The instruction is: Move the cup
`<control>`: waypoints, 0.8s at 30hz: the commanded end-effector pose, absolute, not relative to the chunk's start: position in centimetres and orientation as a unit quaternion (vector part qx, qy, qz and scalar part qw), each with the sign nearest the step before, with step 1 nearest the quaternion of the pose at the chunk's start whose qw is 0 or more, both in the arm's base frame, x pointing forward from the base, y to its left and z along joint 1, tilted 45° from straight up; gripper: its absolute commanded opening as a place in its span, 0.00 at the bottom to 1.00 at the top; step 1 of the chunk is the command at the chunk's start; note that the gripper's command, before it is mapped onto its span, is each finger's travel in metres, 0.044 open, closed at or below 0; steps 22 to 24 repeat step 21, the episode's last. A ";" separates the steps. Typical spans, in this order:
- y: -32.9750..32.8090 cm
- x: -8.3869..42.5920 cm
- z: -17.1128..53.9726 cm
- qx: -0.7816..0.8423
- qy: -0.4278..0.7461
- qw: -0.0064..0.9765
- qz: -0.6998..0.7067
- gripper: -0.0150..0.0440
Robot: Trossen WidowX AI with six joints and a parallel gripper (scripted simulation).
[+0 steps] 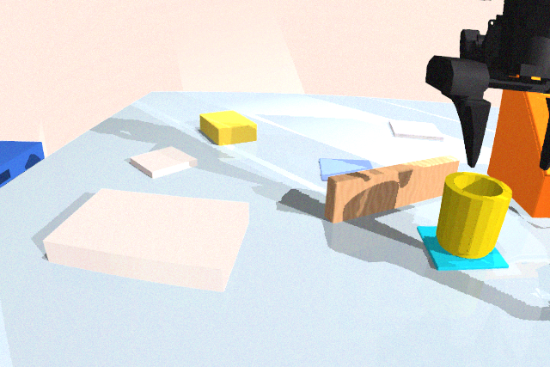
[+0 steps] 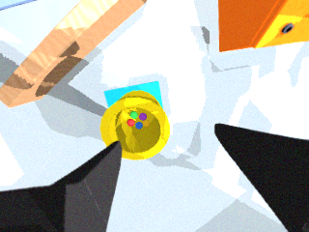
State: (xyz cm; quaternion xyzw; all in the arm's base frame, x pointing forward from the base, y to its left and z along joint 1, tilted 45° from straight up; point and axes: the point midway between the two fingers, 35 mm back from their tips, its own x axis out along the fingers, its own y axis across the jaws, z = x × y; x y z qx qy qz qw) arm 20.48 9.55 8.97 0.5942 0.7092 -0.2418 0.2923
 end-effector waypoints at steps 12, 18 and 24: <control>5.9 21.4 12.5 0.594 0.707 0.299 -0.241 1.00; 5.8 21.3 12.9 0.596 0.705 0.299 -0.240 1.00; 5.8 21.3 12.9 0.596 0.705 0.299 -0.240 1.00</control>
